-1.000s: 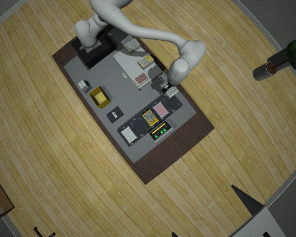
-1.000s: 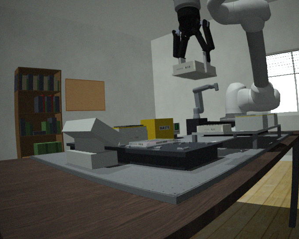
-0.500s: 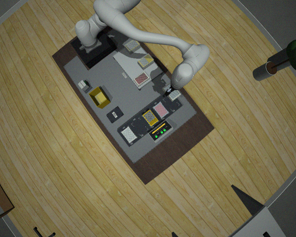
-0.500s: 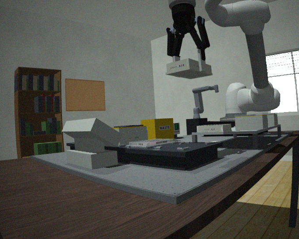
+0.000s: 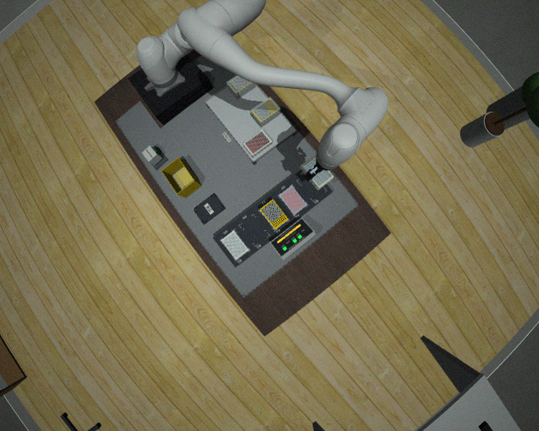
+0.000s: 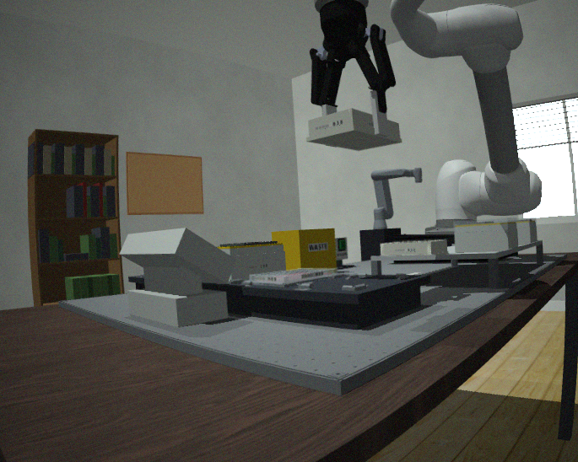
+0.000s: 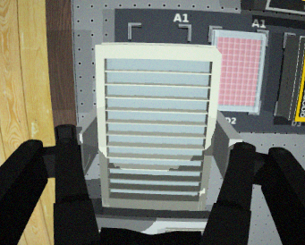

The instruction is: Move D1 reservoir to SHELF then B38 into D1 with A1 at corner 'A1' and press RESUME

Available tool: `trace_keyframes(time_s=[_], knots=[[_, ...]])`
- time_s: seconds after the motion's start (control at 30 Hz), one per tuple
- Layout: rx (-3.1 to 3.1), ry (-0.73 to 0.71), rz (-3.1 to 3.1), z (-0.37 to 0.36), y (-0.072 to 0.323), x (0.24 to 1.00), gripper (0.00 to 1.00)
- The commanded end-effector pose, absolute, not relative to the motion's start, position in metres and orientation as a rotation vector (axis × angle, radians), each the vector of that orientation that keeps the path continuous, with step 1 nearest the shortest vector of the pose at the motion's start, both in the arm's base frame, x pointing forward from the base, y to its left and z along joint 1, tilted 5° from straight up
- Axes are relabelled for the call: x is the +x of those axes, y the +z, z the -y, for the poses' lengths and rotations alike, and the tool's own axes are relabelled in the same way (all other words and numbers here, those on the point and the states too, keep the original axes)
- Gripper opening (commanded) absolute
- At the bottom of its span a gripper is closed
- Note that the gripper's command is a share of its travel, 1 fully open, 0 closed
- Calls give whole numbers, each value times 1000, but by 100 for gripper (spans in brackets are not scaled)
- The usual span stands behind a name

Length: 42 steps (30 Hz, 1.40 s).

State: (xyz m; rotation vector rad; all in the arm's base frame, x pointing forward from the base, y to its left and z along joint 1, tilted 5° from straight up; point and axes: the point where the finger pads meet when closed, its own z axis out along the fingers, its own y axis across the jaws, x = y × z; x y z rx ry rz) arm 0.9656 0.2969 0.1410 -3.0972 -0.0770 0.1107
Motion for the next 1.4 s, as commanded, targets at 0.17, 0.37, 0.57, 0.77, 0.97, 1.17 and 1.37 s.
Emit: trace_keyframes(time_s=[0.17,0.37,0.57,0.77,0.97,1.17,1.37], knots=[[-3097,111,77,-298,140,985,0],[-3097,111,77,-298,139,989,0],[-3097,111,77,-298,139,989,0],[-3097,111,77,-298,139,989,0],[-3097,111,77,-298,139,989,0],[-3097,111,77,-298,139,989,0],[-3097,111,77,-298,139,989,0]])
